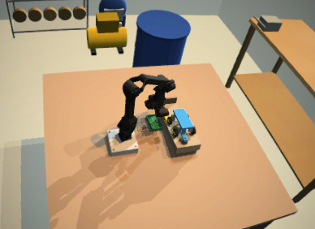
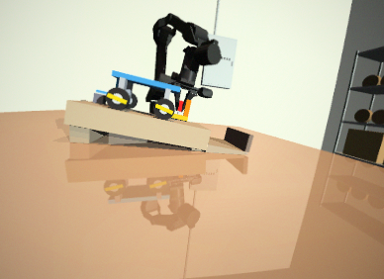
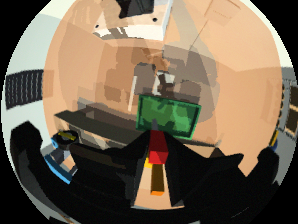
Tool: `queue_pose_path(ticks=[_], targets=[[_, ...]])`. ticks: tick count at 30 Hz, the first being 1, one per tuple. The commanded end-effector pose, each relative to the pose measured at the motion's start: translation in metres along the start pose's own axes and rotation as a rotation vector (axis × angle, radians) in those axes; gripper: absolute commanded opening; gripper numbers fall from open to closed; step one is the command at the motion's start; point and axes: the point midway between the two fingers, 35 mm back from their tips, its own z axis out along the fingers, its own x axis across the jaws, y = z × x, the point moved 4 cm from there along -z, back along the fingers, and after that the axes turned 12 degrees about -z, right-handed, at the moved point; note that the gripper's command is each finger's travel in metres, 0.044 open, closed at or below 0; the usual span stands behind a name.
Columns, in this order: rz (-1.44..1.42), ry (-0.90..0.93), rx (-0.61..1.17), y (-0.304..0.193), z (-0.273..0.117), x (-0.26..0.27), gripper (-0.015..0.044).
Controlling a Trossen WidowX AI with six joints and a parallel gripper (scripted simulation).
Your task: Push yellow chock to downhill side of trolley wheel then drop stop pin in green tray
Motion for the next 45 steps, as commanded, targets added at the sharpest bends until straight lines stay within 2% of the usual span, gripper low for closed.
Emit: queue_pose_path(ticks=[1,13,20,21,45], targets=[[0.003,0.018,0.0,0.001,0.014,0.004,0.0],[0.003,0.019,0.0,0.003,0.036,0.013,0.0],[0.003,0.019,0.0,0.003,0.035,0.009,0.0184],[0.003,0.019,0.0,0.002,0.035,0.008,0.019],[0.003,0.017,0.0,0.001,0.04,-0.007,0.019]])
